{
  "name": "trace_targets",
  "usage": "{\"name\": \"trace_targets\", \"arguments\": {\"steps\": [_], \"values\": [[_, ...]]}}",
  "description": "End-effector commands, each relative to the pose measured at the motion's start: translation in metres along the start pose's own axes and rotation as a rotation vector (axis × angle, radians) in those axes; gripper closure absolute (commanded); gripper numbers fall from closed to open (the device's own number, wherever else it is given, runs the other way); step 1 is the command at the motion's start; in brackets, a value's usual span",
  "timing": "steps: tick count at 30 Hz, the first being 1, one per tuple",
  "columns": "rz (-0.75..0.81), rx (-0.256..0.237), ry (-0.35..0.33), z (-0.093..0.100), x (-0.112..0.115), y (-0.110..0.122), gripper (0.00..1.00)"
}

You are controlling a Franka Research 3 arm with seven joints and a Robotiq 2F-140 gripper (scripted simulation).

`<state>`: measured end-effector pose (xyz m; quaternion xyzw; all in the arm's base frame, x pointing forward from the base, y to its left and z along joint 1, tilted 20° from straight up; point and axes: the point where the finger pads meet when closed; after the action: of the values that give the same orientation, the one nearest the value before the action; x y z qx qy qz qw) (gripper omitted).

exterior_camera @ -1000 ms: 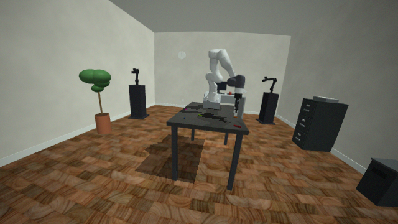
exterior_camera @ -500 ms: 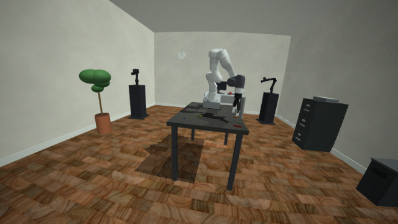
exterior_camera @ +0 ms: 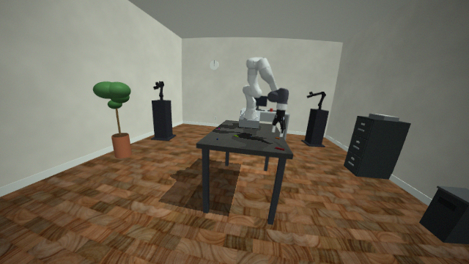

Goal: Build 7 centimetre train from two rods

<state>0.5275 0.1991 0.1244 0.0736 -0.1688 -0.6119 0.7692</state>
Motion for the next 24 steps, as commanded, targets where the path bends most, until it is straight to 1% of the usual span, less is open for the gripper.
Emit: {"name": "trace_targets", "arguments": {"steps": [1,9,11,12,18,24], "values": [[0.165,0.002,0.031,0.0008,-0.0011,-0.0012,0.00],[0.283,0.004,0.033,0.0011,-0.0025,-0.0041,0.00],[0.283,0.004,0.033,0.0011,-0.0025,-0.0041,0.00],[0.324,0.005,0.034,0.0012,-0.0029,-0.0051,0.00],[0.410,0.006,0.036,0.0015,-0.0039,-0.0072,0.00],[0.423,0.007,0.036,0.0015,-0.0041,-0.0075,0.00]]}}
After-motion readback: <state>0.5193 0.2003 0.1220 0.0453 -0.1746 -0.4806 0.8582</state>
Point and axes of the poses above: the point where the finger pads meet when closed, its own z axis back along the fingers, its own y axis across the jaws, x = y × z, and after that the axes turned 1 degree about z, right-handed
